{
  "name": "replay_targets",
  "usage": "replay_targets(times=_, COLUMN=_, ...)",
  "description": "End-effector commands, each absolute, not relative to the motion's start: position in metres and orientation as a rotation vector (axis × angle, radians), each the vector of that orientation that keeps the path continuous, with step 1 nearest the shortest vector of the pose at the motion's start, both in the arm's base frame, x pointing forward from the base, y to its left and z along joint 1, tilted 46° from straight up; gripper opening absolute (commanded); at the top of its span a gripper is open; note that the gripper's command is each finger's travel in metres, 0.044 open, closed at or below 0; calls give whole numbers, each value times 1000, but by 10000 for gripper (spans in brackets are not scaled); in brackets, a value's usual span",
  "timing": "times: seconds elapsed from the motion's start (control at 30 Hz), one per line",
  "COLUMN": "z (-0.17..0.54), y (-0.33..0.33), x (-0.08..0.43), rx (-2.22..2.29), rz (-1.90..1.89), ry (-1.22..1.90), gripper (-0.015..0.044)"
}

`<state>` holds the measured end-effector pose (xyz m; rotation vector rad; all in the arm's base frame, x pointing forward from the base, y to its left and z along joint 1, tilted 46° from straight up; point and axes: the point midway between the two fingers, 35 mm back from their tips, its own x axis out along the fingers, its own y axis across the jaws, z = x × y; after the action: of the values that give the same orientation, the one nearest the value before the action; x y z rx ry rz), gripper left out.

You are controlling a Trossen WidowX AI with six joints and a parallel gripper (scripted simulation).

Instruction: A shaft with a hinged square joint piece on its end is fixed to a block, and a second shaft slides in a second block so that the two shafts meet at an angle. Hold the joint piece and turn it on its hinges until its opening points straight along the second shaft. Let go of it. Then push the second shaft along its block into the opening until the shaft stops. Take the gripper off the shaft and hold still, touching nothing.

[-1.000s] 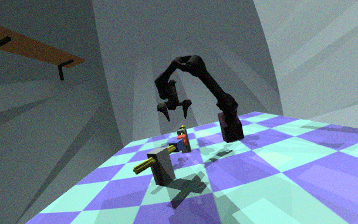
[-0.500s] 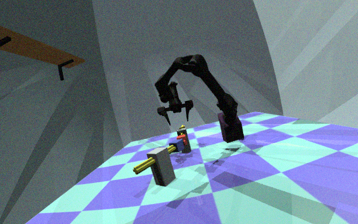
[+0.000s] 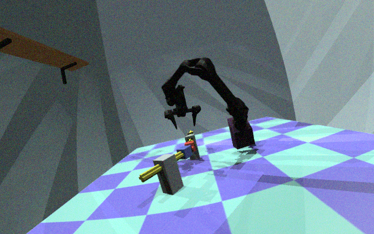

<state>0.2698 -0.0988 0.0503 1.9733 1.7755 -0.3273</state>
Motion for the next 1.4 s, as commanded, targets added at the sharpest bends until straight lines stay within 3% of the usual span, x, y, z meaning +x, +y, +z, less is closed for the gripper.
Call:
replay_targets(times=0.0, z=34, y=-113, x=269, rx=1854, rz=-225, ry=1748, gripper=440)
replay_targets(times=1.37, z=-92, y=-236, x=234, rx=740, rz=471, ry=1455, gripper=440)
